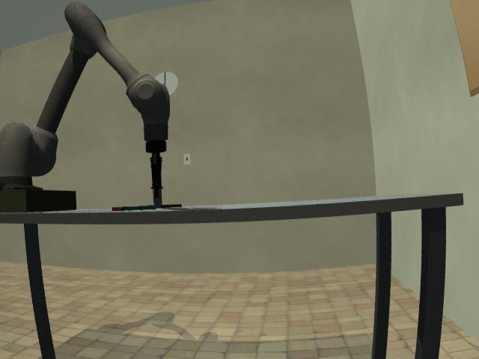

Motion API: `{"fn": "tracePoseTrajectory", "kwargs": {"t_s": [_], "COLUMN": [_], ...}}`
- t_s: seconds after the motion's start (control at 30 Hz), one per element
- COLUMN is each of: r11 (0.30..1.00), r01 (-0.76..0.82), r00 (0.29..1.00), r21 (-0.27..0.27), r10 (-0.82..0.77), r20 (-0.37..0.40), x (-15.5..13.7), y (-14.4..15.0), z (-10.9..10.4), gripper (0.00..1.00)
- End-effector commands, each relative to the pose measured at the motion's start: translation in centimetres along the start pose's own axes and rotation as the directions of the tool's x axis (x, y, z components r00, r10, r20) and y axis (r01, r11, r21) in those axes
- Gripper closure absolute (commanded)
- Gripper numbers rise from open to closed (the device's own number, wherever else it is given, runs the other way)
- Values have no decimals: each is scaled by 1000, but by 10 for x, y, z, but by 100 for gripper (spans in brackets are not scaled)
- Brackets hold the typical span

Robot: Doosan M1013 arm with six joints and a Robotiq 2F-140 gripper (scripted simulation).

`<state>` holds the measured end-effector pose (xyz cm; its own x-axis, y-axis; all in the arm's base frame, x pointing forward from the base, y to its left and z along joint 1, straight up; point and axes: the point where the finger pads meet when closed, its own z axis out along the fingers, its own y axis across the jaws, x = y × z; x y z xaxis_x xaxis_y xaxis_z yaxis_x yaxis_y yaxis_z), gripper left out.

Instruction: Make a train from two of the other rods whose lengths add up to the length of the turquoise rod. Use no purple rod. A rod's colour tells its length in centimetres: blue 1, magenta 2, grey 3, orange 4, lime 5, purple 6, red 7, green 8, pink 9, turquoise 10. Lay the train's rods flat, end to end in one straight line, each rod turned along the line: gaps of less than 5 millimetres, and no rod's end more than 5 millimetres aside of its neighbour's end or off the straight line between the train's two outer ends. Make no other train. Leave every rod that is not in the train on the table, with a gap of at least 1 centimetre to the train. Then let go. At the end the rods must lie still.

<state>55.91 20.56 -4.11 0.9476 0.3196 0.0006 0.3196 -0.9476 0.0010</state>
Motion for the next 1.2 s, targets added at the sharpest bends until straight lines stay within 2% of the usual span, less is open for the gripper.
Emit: {"fn": "tracePoseTrajectory", "kwargs": {"t_s": [0.0, 0.43, 0.47, 1.17], "r11": [1000, 1000, 1000, 1000], "r01": [0, 0, 0, 0], "r00": [1000, 1000, 1000, 1000], "r21": [0, 0, 0, 0], "r10": [0, 0, 0, 0], "r20": [0, 0, 0, 0], "x": [0, 0, 0, 0], "y": [0, 0, 0, 0], "z": [0, 0, 0, 0], "gripper": [85, 85, 97, 97]}}
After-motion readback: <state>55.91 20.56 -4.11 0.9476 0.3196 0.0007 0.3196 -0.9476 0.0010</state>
